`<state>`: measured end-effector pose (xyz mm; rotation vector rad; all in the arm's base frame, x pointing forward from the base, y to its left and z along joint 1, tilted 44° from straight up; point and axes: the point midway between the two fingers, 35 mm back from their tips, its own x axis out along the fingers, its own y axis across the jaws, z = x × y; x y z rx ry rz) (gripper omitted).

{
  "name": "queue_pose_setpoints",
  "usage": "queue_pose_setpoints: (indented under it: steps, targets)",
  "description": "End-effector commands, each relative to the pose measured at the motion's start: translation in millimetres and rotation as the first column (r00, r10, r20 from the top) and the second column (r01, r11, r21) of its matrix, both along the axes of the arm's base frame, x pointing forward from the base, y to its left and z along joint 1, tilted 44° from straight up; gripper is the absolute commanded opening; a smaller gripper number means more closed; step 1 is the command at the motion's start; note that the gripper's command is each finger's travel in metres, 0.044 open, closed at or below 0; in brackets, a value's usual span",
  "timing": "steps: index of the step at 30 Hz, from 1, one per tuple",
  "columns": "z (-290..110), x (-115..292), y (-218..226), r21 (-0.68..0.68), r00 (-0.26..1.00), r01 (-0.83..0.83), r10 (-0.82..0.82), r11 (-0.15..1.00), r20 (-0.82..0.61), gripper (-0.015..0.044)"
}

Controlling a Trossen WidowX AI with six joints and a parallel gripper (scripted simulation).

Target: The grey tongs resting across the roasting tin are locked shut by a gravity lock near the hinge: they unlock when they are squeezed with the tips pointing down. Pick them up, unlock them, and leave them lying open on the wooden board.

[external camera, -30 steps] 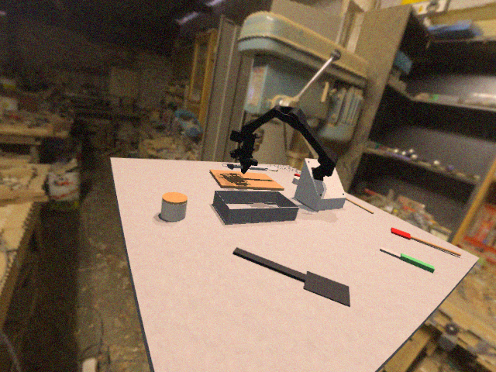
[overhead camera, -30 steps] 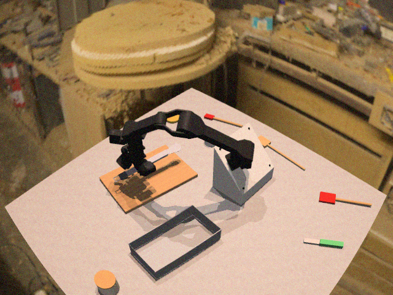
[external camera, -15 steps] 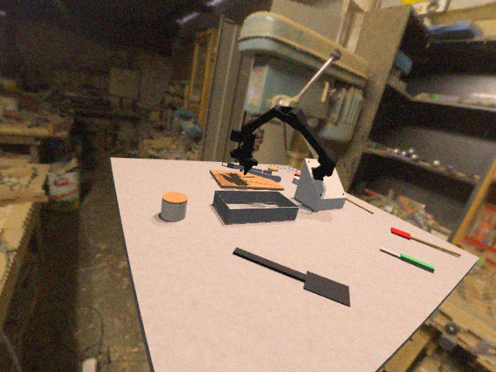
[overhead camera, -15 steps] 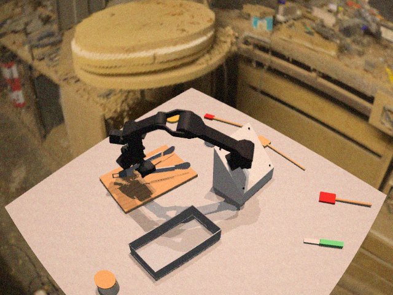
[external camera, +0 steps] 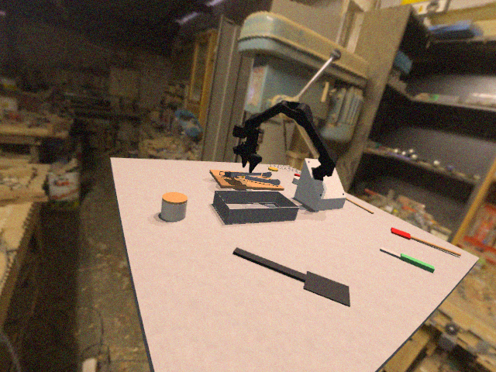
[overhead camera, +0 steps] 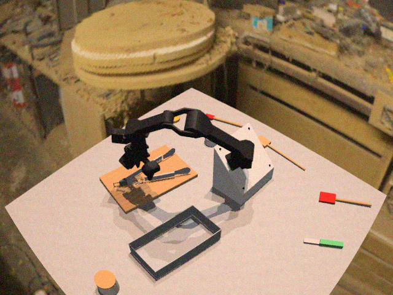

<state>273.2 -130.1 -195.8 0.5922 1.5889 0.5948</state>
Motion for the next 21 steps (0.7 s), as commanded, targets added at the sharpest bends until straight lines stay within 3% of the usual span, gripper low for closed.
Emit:
queue_pose_setpoints:
  steps: [1,7,14,21]
  targets:
    - [56,12,5,-0.01,1.0,0.007,-0.006,1.0,0.016,0.044]
    - [131,8,27,-0.006,1.0,0.01,-0.01,1.0,0.014,0.044]
    - [135,8,26,-0.007,1.0,0.01,-0.01,1.0,0.015,0.044]
    - [171,10,-7,-0.017,1.0,0.0,0.0,1.0,0.03,0.044]
